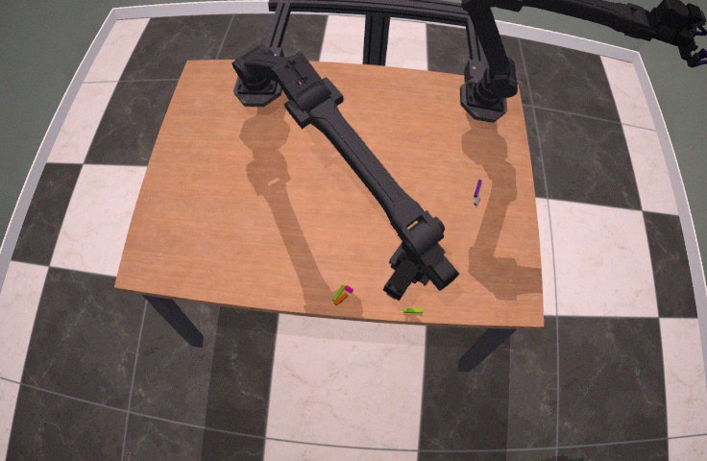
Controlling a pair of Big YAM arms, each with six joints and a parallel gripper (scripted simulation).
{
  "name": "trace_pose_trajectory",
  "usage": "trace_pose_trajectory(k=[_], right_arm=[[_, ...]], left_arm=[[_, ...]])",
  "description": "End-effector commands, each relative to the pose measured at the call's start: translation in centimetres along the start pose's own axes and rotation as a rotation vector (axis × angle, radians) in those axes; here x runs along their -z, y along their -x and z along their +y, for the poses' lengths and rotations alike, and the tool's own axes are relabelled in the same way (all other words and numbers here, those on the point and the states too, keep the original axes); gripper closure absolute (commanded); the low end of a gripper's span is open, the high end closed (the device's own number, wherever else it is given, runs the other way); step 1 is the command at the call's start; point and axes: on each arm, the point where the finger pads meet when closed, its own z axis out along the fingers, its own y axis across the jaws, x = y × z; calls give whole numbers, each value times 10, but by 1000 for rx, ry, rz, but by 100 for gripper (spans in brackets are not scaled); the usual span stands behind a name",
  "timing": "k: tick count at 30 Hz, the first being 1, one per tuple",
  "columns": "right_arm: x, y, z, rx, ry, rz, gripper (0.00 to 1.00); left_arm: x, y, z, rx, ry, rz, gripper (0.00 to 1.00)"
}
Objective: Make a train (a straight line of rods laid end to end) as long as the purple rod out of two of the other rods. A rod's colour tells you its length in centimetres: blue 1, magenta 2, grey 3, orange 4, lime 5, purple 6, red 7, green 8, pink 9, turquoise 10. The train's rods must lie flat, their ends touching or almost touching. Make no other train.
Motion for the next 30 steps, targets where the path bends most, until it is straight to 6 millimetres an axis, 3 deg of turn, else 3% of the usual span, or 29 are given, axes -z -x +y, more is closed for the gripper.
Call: trace_pose_trajectory(k=[1,7,11,12,15,18,21,24,28,29,30], right_arm=[[40,-48,9,-91,87,-28,96],[36,-127,-28,-216,87,-18,96],[32,-157,-48,-265,86,-14,96],[30,-139,-51,-292,82,-16,96],[30,-139,-51,-293,82,-16,96],[27,-193,-79,-330,85,-10,96],[23,-218,-106,-379,84,-8,96],[20,-232,-124,-408,84,-6,96],[18,-238,-131,-420,84,-6,96],[32,-220,-112,-454,124,2,96],[34,-220,-110,-455,129,4,96]], left_arm=[[5,16,7,15,17,-44,0],[5,16,7,15,17,-44,0],[5,16,7,15,17,-44,0],[5,16,7,15,17,-44,0],[5,16,7,15,17,-44,0],[5,16,7,15,17,-44,0],[5,16,7,15,17,-44,0],[5,16,7,15,17,-44,0],[5,16,7,15,17,-44,0],[5,16,7,15,17,-44,0],[5,16,7,15,17,-44,0]])
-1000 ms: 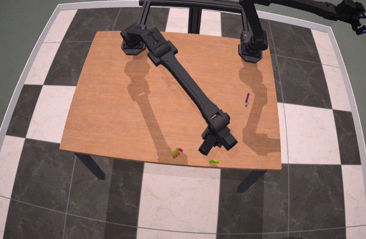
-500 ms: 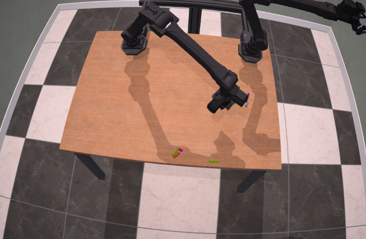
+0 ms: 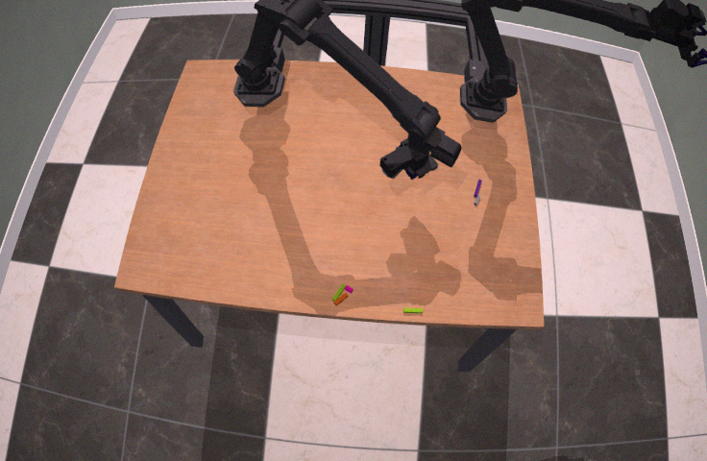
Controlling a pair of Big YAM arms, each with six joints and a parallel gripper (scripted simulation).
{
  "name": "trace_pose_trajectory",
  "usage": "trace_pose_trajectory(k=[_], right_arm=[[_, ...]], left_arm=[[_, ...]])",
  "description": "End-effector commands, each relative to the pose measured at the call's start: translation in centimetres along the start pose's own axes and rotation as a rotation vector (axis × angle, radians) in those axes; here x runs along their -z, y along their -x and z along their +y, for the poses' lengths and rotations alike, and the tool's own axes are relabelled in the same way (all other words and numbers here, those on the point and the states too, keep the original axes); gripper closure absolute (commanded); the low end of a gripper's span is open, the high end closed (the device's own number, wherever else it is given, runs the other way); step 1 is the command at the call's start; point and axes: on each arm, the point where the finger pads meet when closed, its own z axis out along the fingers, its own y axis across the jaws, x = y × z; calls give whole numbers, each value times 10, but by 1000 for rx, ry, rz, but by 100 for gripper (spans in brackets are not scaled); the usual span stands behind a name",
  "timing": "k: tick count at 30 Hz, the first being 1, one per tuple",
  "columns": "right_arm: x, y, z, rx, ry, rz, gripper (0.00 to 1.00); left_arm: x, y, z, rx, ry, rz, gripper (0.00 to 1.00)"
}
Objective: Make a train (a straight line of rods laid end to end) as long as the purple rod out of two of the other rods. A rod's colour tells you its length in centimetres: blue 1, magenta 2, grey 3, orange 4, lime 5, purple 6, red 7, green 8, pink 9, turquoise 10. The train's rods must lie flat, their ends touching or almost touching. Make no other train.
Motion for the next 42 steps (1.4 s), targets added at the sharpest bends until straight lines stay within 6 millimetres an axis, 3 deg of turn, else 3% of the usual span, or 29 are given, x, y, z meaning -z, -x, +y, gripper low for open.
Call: trace_pose_trajectory(k=[1,5,9,13,21,42], right_arm=[[34,13,41,-97,103,32,96],[14,14,29,-89,60,14,96],[16,-1,23,-60,61,17,96],[13,4,24,-63,59,16,96],[-13,12,10,-58,16,-3,96],[-84,14,14,-58,21,0,96]], left_arm=[[5,16,7,15,17,-44,0],[5,16,7,15,17,-44,0],[5,16,7,15,17,-44,0],[5,16,7,15,17,-44,0],[5,16,7,15,17,-44,0],[5,16,7,15,17,-44,0]])
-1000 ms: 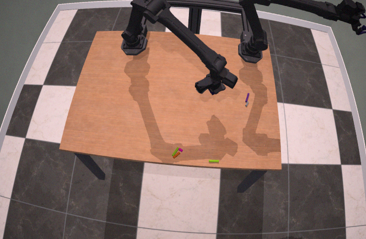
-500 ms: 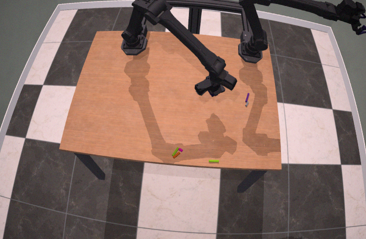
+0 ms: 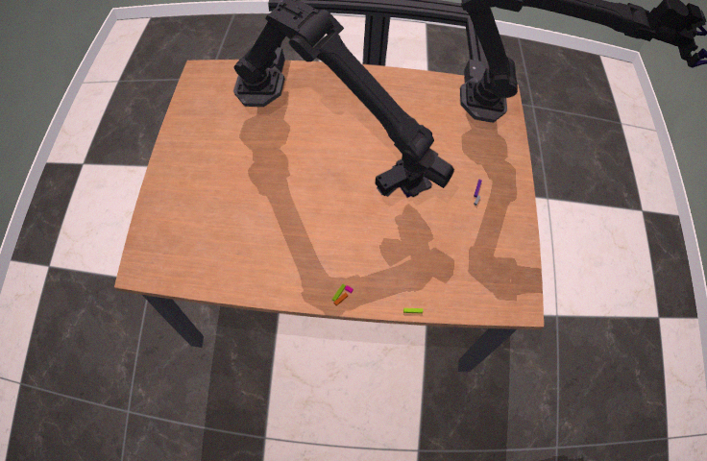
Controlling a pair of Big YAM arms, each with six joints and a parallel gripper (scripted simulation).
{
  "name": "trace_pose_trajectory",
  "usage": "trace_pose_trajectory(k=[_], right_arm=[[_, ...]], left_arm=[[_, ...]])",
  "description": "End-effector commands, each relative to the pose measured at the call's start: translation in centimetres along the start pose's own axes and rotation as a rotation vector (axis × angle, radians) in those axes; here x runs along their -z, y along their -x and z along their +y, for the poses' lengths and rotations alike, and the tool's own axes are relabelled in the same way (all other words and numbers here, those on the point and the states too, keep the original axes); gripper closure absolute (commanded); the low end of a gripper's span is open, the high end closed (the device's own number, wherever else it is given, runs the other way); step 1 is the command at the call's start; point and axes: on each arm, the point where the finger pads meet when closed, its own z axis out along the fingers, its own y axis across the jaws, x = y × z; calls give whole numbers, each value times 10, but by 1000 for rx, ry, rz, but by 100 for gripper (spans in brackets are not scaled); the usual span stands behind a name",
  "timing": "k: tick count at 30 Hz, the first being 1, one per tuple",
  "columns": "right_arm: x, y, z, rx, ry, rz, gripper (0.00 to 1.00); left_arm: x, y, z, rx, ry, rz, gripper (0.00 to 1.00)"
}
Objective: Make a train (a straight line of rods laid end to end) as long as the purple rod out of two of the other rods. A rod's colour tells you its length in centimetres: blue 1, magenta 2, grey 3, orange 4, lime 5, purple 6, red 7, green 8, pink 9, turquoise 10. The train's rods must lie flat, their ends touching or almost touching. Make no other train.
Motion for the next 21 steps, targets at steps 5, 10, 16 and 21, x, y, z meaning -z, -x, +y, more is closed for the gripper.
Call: trace_pose_trajectory(k=[5,10,16,21], right_arm=[[-18,-1,5,3,10,2,96],[-8,-1,10,-3,28,10,96],[-7,-1,11,-3,28,10,96],[-7,-1,11,-3,28,10,96]], left_arm=[[5,16,7,15,17,-44,0],[5,16,7,15,17,-44,0],[5,16,7,15,17,-44,0],[5,16,7,15,17,-44,0]])
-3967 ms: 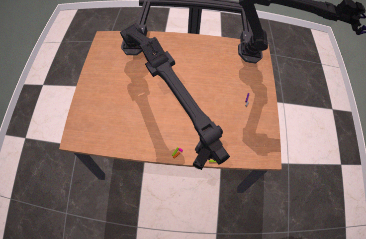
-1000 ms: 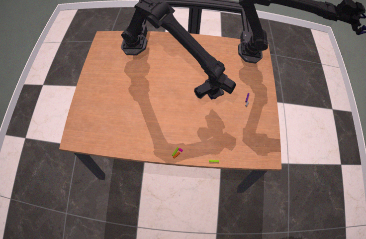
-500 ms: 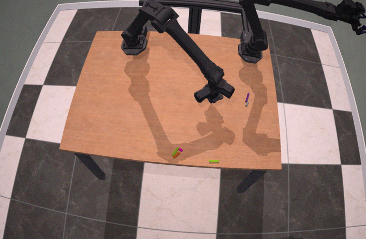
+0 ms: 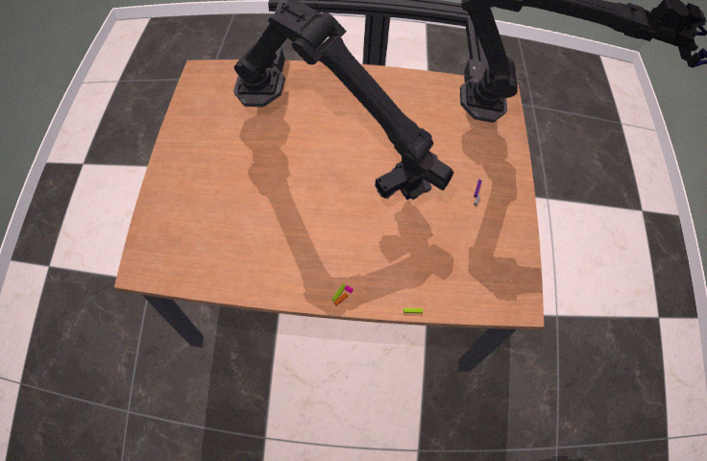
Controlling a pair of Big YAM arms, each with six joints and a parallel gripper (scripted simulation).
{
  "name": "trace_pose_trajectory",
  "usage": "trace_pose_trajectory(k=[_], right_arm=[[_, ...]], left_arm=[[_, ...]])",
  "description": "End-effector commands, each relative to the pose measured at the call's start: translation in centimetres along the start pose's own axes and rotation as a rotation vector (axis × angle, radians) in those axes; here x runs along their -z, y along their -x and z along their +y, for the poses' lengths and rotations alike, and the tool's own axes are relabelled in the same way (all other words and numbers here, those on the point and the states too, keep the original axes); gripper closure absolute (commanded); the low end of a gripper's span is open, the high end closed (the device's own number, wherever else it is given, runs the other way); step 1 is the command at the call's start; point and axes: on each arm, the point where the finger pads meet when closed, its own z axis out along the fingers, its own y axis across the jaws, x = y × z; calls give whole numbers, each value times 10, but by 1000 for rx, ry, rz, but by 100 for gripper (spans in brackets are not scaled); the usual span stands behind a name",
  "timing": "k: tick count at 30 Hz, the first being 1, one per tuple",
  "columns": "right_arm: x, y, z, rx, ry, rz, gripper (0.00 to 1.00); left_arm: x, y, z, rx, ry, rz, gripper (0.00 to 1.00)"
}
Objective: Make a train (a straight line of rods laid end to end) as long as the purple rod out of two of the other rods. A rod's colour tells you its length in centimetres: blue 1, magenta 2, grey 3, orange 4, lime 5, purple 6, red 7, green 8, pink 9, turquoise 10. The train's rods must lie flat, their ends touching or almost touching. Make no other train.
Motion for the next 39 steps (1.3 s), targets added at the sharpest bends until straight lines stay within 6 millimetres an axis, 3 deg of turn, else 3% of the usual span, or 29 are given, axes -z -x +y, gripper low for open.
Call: trace_pose_trajectory(k=[1,39], right_arm=[[6,0,11,-3,26,9,96],[6,0,16,6,29,10,96]], left_arm=[[5,16,7,15,17,-44,0],[5,16,7,15,17,-44,0]])
